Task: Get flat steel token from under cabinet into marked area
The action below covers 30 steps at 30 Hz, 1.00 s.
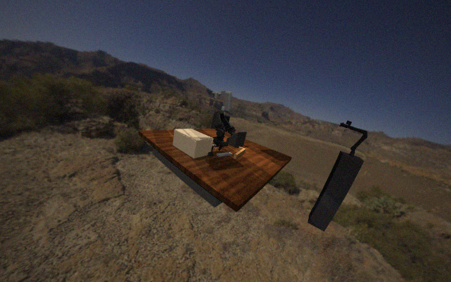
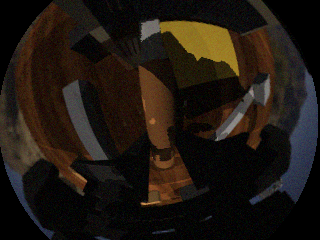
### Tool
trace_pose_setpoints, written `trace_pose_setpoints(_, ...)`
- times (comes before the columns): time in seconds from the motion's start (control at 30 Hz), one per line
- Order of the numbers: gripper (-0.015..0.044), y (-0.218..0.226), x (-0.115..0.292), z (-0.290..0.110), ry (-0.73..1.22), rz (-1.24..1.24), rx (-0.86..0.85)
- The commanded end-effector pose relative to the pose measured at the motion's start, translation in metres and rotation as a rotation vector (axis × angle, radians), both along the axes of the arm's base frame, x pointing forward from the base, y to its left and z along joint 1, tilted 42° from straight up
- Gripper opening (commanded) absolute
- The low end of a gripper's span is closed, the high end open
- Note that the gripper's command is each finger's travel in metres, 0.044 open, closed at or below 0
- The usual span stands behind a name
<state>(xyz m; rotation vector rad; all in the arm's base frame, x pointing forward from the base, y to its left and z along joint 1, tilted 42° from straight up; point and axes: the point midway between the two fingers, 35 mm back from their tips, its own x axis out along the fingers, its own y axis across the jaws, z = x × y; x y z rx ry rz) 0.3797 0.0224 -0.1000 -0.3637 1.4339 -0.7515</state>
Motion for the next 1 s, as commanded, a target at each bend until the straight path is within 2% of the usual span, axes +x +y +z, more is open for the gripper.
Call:
trace_pose_setpoints(0.0, 0.0000, -0.001, 0.007, 0.001, -0.002, 0.000, 0.002)
trace_pose_setpoints(0.97, 0.0000, -0.006, 0.031, 0.004, -0.004, 0.000, 0.001)
